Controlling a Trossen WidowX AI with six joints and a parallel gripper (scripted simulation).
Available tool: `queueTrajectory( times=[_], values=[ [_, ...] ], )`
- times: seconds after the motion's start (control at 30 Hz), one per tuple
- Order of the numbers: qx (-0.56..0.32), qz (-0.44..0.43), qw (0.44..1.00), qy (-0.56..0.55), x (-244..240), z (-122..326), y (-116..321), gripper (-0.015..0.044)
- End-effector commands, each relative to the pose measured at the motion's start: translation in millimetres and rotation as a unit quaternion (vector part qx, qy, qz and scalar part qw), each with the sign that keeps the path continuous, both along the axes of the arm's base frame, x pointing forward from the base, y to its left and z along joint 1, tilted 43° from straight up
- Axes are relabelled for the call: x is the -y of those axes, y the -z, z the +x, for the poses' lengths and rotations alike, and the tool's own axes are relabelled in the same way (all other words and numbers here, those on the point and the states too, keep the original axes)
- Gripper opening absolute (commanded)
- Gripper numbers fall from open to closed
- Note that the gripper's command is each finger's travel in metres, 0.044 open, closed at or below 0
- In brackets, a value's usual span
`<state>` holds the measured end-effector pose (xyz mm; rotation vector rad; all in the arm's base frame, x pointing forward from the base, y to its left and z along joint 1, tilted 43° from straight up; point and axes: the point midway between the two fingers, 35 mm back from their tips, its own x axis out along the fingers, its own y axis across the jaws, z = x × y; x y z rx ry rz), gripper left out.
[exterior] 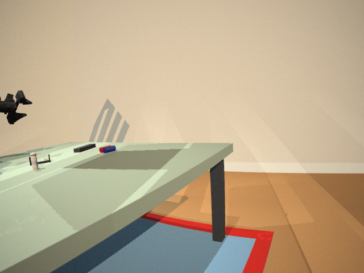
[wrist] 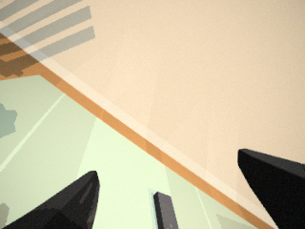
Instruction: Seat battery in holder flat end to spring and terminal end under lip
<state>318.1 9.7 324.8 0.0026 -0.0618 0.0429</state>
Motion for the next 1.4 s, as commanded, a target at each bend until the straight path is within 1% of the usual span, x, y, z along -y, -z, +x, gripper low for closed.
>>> queueTrajectory(
  times=[0.0, 0.1, 0.2, 0.33, 0.47, 0.6, 0.7, 0.83, 0.9, 1.37],
  values=[
    [-0.004, -0.001, 1.0, 0.001, 1, 1, 2, 0.0374],
    [-0.062, -0.008, 0.998, 0.011, 13, 13, 27, 0.0295],
    [-0.187, -0.008, 0.982, 0.03, 41, 27, 82, 0.0216],
    [-0.336, 0.018, 0.941, 0.042, 75, 25, 148, 0.0111],
    [-0.471, 0.065, 0.879, 0.028, 101, 6, 207, 0.0006],
    [-0.573, 0.142, 0.807, 0.002, 118, -24, 250, 0.0],
    [-0.632, 0.221, 0.742, -0.025, 124, -51, 274, 0.0],
    [-0.674, 0.354, 0.645, -0.069, 128, -85, 291, 0.0],
    [-0.676, 0.403, 0.611, -0.085, 129, -95, 292, 0.0],
    [-0.676, 0.41, 0.606, -0.087, 126, -95, 297, 0.0]
  ],
)
